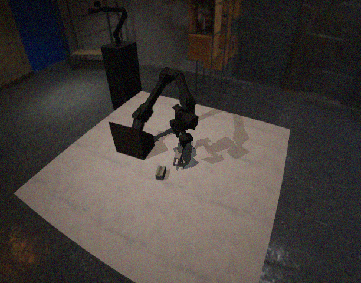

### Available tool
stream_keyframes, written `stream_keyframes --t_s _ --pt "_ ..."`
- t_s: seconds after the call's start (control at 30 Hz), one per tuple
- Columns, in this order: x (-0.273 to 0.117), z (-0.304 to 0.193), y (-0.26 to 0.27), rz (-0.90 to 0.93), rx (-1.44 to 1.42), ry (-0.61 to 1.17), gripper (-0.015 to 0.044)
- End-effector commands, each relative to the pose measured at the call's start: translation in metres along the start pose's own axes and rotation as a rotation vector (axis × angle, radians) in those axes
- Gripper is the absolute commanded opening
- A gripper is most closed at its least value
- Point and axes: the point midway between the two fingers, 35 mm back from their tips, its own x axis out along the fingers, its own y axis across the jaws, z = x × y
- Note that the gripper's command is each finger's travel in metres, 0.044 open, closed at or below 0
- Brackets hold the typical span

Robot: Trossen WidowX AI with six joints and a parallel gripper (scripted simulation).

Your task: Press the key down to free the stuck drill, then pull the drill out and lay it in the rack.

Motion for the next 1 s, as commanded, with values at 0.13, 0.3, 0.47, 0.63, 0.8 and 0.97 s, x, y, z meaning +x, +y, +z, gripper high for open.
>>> stream_keyframes --t_s 0.13,0.3,0.47,0.63,0.8,0.97 --pt "0.049 -0.046 -0.063 0.001 -0.773 0.012 0.0440" --pt "0.064 -0.060 -0.077 -0.002 -1.010 0.003 0.0440" --pt "0.065 -0.060 -0.077 -0.002 -1.020 0.003 0.0440" --pt "0.065 -0.060 -0.077 -0.002 -1.020 0.003 0.0440" --pt "0.065 -0.060 -0.077 -0.002 -1.020 0.003 0.0440" --pt "0.065 -0.060 -0.077 -0.002 -1.020 0.003 0.0440"
